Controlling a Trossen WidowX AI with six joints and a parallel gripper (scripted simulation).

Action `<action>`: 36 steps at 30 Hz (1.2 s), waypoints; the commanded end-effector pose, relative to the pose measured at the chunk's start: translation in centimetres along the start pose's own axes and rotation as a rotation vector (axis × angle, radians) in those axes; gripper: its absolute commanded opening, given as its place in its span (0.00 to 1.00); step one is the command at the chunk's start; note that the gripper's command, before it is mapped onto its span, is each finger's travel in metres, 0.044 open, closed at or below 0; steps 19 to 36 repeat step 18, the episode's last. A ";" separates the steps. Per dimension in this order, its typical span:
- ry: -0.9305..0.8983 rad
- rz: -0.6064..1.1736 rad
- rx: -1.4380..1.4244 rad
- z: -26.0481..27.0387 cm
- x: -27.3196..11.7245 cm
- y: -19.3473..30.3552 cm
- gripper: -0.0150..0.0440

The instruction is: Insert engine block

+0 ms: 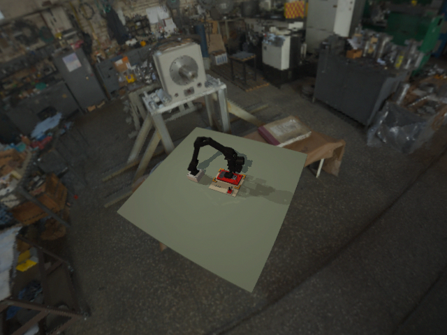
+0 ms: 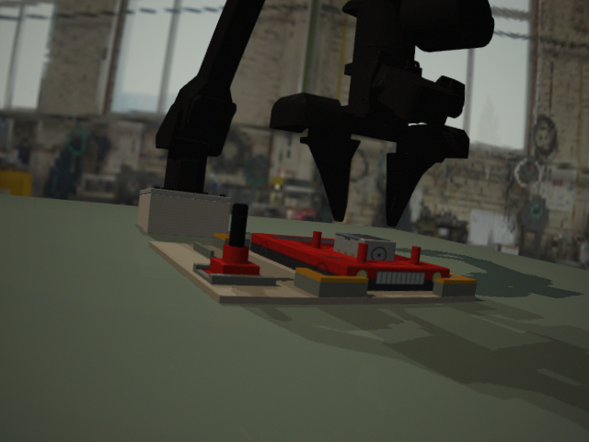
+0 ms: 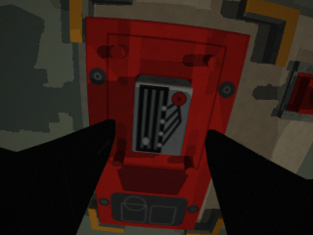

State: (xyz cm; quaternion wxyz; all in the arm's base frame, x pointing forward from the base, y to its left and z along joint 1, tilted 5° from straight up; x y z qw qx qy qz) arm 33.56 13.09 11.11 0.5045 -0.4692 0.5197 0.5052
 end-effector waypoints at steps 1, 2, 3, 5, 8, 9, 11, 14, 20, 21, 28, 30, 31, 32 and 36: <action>-0.006 0.001 -0.005 0.0 -0.1 0.0 0.51; -0.006 0.001 -0.005 0.0 -0.1 0.0 0.47; -0.006 0.001 -0.005 0.0 -0.1 0.0 0.42; -0.006 0.001 -0.005 0.0 -0.1 0.0 0.33; -0.006 0.001 -0.005 0.0 -0.1 0.0 0.25; -0.006 0.001 -0.005 0.0 -0.1 0.0 0.25; -0.006 0.001 -0.005 0.0 -0.1 0.0 0.25; -0.006 0.001 -0.005 0.0 -0.1 0.0 0.25; -0.006 0.001 -0.005 0.0 -0.1 0.0 0.25; -0.006 0.001 -0.005 0.0 -0.1 0.0 0.25; -0.006 0.001 -0.005 0.0 -0.1 0.0 0.25; -0.006 0.001 -0.005 0.0 -0.1 0.0 0.25; -0.006 0.001 -0.005 0.0 -0.1 0.0 0.25; -0.006 0.001 -0.005 0.0 -0.1 0.0 0.25; -0.006 0.001 -0.005 0.0 -0.1 0.0 0.25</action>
Point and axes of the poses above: the point midway between the two fingers, 35 mm back from their tips, its own x axis out along the fingers, its own z axis across the jaws, y = z × x, the point moved 9 cm from there along -x, back along the fingers, and after that the axes turned 11 degrees about x, right-handed, at the moved point
